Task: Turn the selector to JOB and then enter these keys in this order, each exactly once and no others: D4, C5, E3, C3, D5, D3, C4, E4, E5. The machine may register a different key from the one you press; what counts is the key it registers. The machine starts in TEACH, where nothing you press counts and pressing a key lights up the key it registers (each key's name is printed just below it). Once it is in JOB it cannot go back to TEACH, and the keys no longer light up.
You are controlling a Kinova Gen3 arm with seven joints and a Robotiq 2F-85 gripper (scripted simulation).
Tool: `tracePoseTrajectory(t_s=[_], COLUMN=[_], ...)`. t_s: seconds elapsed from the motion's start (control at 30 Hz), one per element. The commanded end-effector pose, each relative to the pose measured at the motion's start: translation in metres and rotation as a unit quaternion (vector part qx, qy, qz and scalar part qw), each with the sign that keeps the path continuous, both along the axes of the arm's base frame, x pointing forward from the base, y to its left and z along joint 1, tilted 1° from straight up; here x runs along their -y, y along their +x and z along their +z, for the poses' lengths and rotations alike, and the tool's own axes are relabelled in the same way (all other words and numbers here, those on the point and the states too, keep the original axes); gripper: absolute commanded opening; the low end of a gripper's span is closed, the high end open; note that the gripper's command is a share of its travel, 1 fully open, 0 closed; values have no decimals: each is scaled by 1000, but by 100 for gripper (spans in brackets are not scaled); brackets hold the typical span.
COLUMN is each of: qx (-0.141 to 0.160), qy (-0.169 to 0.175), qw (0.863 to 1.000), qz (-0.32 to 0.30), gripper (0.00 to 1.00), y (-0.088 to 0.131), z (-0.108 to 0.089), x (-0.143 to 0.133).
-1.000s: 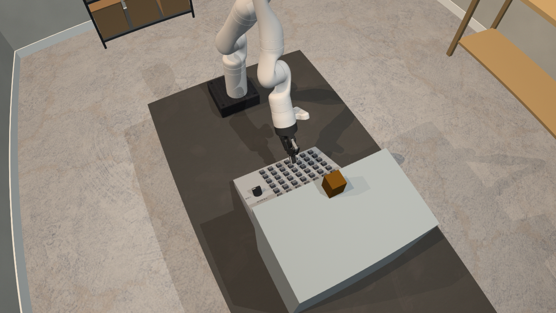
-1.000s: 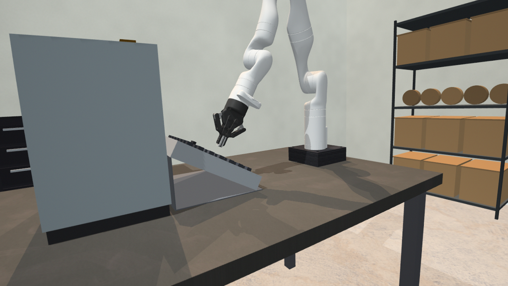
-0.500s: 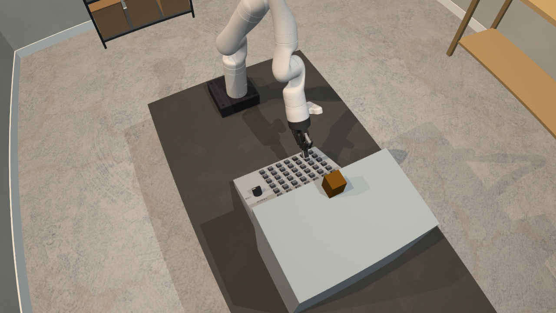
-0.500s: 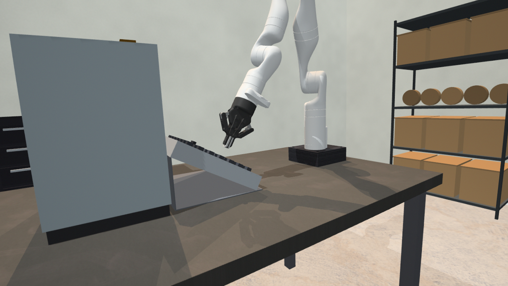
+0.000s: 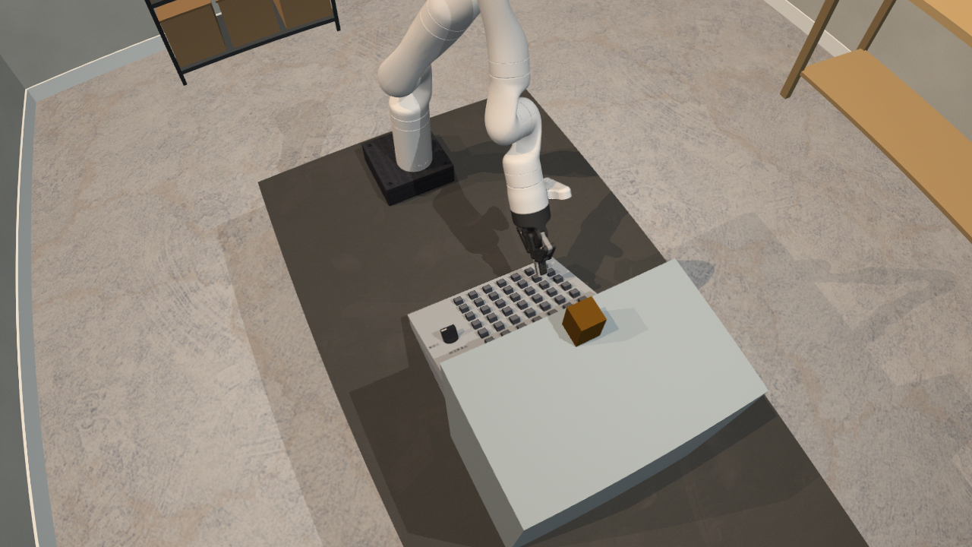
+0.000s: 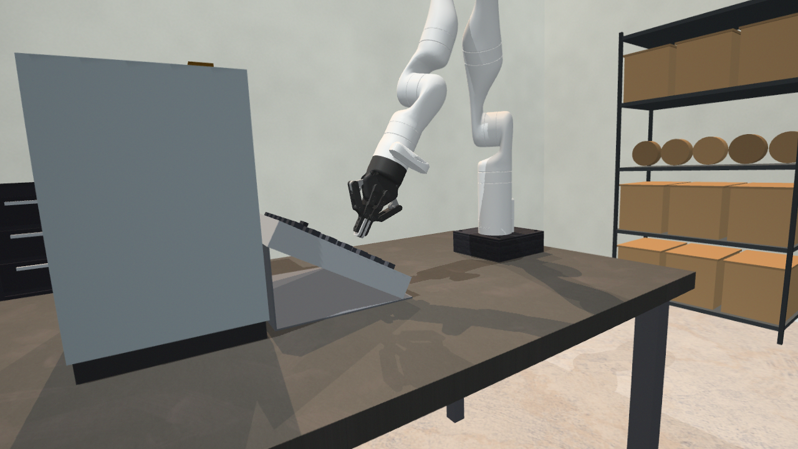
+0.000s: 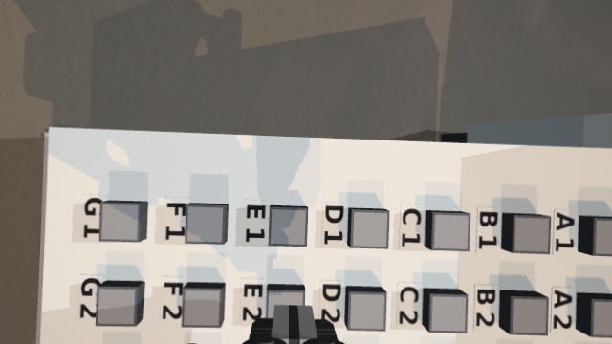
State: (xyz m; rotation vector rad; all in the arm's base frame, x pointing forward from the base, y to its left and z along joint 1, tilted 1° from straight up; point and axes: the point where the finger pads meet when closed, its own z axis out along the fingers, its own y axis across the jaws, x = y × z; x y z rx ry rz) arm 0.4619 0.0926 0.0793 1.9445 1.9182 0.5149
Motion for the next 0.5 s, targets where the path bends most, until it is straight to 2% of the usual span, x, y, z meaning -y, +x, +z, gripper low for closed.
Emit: tracePoseTrajectory(t_s=[0.0,0.47], qx=[2,2], qy=[3,3], qw=[1000,1000], qz=[-5,-5], gripper=[10,10], y=[5,9], z=[-6,-13], x=[-1,-1])
